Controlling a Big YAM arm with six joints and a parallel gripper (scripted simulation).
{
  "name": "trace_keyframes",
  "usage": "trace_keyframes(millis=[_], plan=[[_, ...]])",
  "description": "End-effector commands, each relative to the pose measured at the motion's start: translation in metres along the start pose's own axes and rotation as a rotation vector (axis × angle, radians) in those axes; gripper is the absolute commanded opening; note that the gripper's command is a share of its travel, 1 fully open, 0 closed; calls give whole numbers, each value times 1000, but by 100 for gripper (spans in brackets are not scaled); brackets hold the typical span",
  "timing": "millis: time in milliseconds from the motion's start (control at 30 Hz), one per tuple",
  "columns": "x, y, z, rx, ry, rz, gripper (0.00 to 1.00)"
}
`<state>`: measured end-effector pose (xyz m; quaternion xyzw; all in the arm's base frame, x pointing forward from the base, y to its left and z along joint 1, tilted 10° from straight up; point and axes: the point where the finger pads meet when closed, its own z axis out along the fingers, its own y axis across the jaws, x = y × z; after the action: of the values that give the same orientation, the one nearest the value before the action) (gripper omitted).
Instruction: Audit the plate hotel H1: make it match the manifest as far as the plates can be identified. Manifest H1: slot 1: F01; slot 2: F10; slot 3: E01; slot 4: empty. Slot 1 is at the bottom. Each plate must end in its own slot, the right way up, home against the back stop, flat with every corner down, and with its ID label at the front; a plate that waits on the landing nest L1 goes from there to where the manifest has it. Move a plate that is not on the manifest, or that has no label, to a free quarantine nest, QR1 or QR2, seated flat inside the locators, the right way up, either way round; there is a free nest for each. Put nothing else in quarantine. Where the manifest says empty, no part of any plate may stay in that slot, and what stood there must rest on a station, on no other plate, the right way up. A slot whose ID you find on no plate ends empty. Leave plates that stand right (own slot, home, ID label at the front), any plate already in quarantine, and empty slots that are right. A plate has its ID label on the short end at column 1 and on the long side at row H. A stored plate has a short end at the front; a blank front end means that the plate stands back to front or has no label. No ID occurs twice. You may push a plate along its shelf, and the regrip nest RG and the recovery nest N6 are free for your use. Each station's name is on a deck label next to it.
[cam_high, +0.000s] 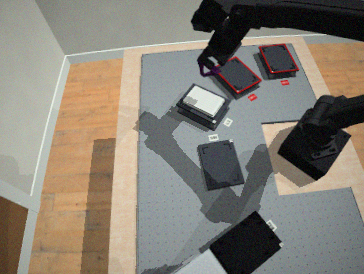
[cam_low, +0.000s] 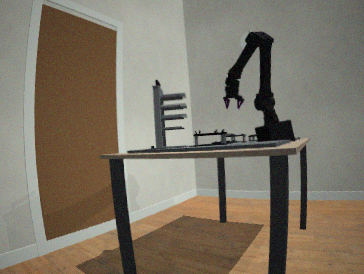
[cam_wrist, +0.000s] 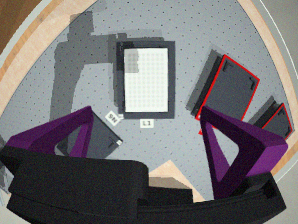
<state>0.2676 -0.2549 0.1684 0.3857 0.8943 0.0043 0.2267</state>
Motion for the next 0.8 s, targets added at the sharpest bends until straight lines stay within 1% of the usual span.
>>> trace_keyframes(millis=[0, 233, 300, 533, 767], plan=[[-37, 10, -12, -5, 19, -44, 100], [-57, 9, 0, -2, 185, -44, 100], [-57, 9, 0, -2, 185, -44, 100], [-77, 10, 11, -1, 348, -44, 100], [-98, 10, 20, -2, 348, -40, 100]])
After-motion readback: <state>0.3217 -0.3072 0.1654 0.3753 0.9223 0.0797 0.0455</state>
